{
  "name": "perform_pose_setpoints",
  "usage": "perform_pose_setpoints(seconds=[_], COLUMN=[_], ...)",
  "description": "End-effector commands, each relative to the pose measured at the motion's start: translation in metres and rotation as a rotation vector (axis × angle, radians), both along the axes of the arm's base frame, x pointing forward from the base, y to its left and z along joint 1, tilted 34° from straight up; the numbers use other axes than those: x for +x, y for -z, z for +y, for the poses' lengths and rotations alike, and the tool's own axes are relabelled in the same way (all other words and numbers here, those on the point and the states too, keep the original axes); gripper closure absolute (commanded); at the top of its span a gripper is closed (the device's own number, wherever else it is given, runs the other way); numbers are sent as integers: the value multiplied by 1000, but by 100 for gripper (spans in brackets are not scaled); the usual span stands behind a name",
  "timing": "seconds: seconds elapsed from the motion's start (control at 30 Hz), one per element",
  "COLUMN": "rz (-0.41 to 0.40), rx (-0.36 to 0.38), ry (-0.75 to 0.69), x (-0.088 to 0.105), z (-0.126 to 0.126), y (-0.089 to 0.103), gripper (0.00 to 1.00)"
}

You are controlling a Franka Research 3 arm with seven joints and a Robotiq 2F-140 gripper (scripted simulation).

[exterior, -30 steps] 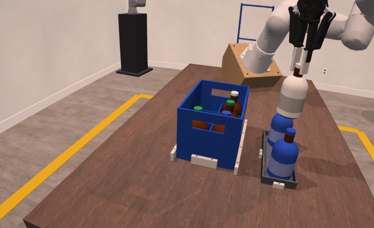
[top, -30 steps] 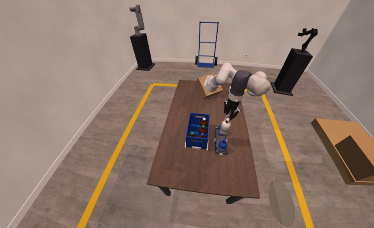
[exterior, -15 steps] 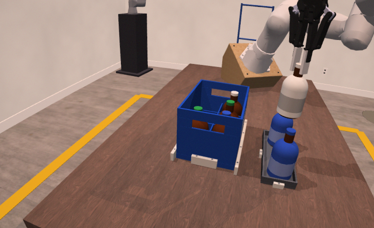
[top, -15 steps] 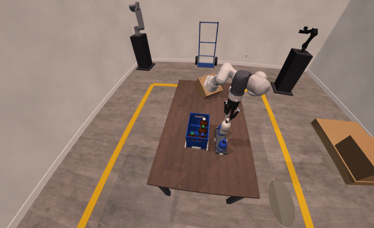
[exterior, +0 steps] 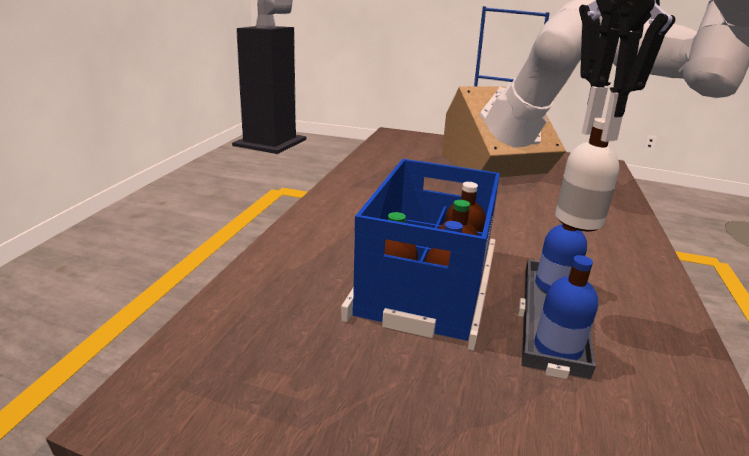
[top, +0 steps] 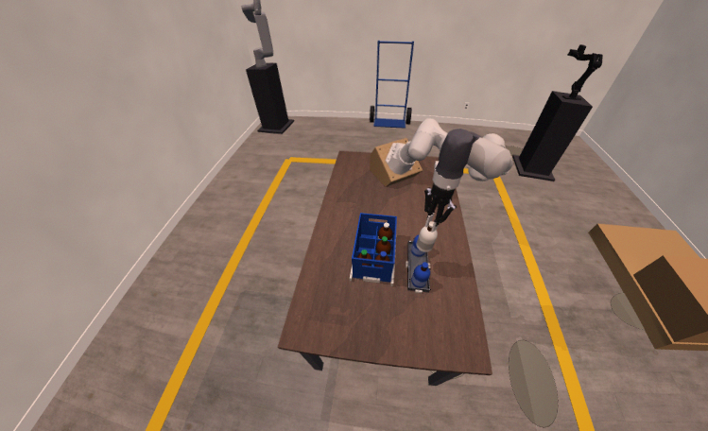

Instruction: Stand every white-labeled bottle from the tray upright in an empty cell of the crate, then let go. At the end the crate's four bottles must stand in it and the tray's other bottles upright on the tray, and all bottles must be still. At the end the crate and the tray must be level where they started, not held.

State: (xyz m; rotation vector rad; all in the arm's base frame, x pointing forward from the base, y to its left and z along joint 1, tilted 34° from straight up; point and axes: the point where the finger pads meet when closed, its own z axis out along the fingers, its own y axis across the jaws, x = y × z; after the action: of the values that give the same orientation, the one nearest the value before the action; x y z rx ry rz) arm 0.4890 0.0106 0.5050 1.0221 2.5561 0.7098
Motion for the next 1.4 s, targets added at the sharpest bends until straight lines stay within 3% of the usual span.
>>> perform_pose_setpoints(seconds=[0.0,1.37], rz=[-3,-3], rx=[-2,-2], ry=[0,0], x=[-4,-7], z=[-4,-6], y=[-6,-12], gripper=[100,100])
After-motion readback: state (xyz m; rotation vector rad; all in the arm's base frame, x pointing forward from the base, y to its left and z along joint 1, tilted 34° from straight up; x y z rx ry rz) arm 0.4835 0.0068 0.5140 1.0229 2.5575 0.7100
